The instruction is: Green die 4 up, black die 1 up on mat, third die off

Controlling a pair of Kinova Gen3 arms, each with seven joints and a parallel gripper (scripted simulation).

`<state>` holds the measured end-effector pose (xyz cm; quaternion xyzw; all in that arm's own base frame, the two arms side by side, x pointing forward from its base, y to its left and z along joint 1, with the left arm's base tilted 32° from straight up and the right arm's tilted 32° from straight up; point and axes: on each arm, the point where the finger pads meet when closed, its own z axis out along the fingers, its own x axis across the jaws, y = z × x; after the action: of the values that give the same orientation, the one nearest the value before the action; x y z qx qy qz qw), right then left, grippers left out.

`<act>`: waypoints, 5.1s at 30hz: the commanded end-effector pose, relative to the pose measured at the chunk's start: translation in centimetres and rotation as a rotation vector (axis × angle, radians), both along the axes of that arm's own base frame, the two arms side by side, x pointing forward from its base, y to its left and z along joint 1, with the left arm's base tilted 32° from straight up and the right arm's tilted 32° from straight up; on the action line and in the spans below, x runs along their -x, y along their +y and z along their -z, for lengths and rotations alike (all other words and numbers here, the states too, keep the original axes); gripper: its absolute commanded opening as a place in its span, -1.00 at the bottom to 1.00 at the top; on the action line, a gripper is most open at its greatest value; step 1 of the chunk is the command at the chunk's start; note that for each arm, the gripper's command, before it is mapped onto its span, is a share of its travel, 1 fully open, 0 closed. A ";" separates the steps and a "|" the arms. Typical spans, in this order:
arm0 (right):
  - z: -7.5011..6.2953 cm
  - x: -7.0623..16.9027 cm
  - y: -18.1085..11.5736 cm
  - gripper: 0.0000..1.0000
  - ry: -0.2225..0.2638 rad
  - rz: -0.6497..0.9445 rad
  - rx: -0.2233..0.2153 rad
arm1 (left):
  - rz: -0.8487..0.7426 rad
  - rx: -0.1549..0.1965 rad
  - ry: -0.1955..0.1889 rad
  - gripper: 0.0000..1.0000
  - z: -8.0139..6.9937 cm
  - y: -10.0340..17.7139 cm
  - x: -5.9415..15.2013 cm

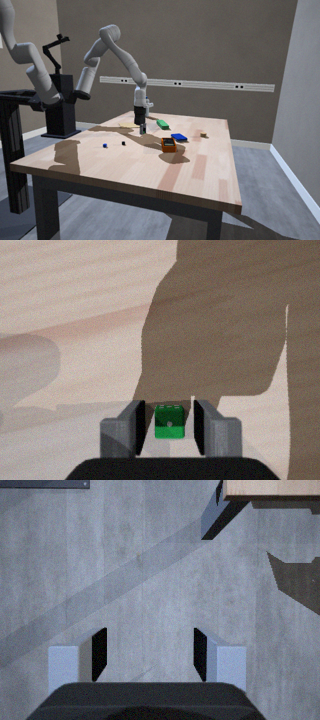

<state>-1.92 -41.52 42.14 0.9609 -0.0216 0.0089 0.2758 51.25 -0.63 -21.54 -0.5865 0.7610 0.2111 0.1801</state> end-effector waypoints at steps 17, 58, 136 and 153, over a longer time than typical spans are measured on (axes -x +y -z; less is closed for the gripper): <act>-0.1 0.0 0.0 1.00 0.000 0.000 0.002 | 0.001 0.001 -0.002 -0.32 -0.1 -0.1 -0.1; -0.1 0.0 0.0 1.00 0.000 0.000 0.002 | 0.001 0.001 -0.002 -0.32 -8.4 -5.3 0.2; -0.1 0.0 0.0 1.00 0.000 0.000 0.002 | -0.295 0.011 -0.188 -0.32 -13.1 10.4 12.8; -0.1 0.0 0.0 1.00 0.000 0.000 0.002 | -0.295 0.011 -0.188 -0.32 -9.0 13.0 12.7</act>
<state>-1.92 -41.52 42.14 0.9609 -0.0216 0.0089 0.2758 38.46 12.24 -12.37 -0.7101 0.6470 0.1772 0.2138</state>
